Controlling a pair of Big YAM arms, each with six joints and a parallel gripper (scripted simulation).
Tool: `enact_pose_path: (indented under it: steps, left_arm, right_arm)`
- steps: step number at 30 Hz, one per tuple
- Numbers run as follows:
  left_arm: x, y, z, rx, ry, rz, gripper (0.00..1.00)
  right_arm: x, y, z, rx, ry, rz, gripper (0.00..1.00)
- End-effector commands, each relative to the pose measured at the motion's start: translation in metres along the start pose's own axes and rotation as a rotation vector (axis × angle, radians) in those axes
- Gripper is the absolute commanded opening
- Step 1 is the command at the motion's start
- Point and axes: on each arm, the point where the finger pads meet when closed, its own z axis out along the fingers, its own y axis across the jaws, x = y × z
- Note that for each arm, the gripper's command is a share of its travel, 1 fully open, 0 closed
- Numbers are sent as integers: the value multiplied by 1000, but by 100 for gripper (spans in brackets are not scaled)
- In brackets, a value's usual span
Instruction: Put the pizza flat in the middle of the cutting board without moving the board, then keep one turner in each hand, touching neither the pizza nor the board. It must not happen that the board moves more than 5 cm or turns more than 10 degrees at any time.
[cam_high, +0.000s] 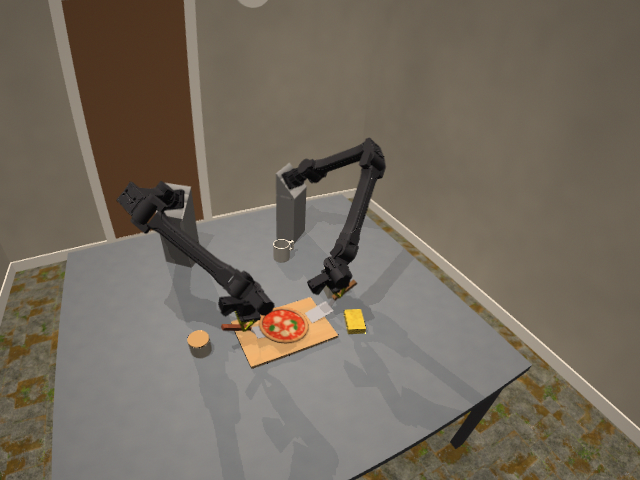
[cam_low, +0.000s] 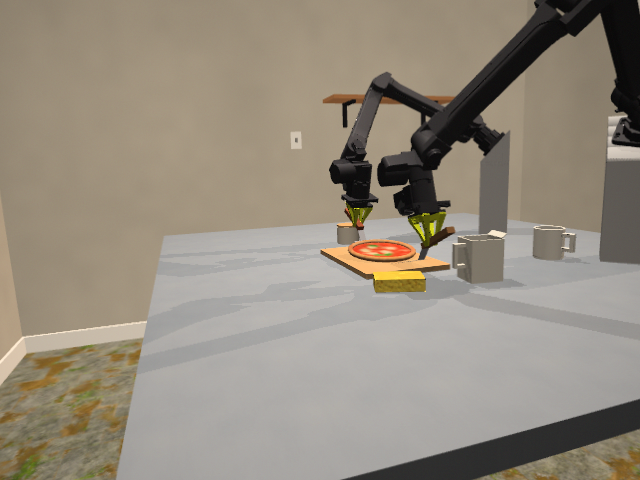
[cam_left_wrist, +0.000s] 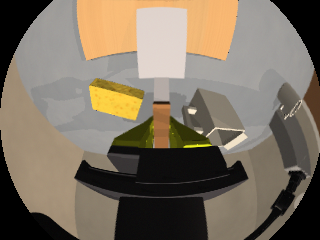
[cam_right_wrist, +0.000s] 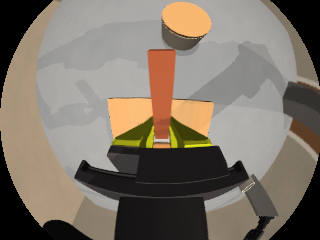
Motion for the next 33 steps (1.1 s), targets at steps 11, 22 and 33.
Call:
enact_pose_path:
  steps: [11,22,33]
  left_arm:
    - [-13,4,-12,-16,-19,26,6]
    - [-13,3,-12,-15,-19,27,6]
    - [-13,3,-12,-15,-19,28,6]
  right_arm:
    - [-36,17,-8,-30,0,38,6]
    - [-39,16,-16,-46,7,37,6]
    - [-69,18,-2,-34,-18,46,6]
